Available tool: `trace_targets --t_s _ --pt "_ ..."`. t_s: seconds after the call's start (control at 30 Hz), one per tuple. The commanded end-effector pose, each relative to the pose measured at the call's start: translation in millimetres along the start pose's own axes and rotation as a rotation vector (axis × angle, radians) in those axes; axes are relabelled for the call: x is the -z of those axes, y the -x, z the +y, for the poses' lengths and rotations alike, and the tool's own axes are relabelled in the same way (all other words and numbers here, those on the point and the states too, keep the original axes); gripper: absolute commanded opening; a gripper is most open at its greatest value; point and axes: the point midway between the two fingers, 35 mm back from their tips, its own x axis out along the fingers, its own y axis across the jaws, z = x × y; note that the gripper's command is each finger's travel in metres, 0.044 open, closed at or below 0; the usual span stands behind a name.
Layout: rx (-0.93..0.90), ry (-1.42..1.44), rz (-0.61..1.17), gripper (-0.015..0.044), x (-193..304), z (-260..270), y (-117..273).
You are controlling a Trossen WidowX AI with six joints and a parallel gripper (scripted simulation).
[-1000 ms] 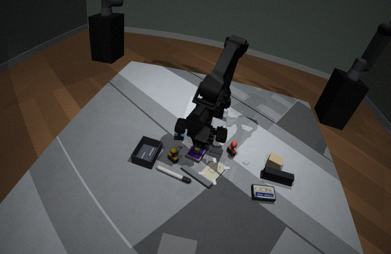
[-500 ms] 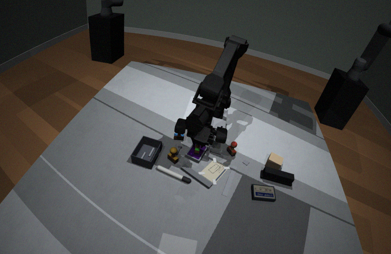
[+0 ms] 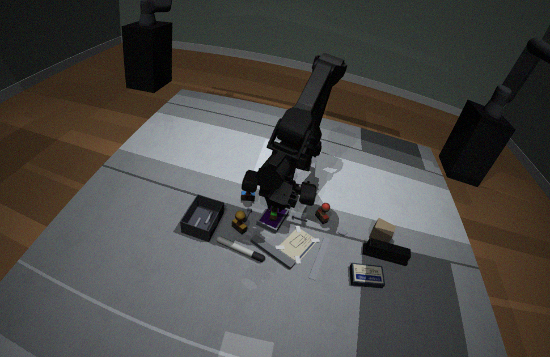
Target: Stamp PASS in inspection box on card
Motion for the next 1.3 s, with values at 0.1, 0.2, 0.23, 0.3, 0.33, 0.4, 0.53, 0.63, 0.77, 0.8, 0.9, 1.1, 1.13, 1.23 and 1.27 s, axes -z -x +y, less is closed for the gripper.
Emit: trace_targets --t_s 0.1,0.2,0.23,0.3,0.33,0.4,0.53,0.63,0.77,0.8,0.9,1.1,1.13,1.23,1.27 --pt "-0.002 -0.001 -0.003 0.0000 -0.7 0.4 -1.4" --pt "-0.002 -0.001 -0.003 0.0000 -0.7 0.4 -1.9" --pt "-0.002 -0.001 -0.003 0.0000 -0.7 0.4 -1.9" --pt "-0.002 -0.001 -0.003 0.0000 -0.7 0.4 -1.9" --pt "-0.002 -0.001 -0.003 0.0000 -0.7 0.4 -1.9" --pt "-0.002 -0.001 -0.003 0.0000 -0.7 0.4 -1.9" --pt "-0.002 -0.001 -0.003 0.0000 -0.7 0.4 -1.9" --pt "-0.002 -0.001 -0.003 0.0000 -0.7 0.4 -1.9" --pt "-0.002 -0.001 -0.003 0.0000 -0.7 0.4 -1.8" --pt "-0.002 -0.001 -0.003 0.0000 -0.7 0.4 -1.6" --pt "-0.002 -0.001 -0.003 0.0000 -0.7 0.4 -0.2" --pt "-0.002 -0.001 -0.003 0.0000 -0.8 0.4 2.8" --pt "-0.002 -0.001 -0.003 0.0000 -0.8 0.4 3.3" --pt "-0.002 -0.001 -0.003 0.0000 -0.8 0.5 4.7" --pt "-0.002 -0.001 -0.003 0.0000 -0.8 0.5 5.2"
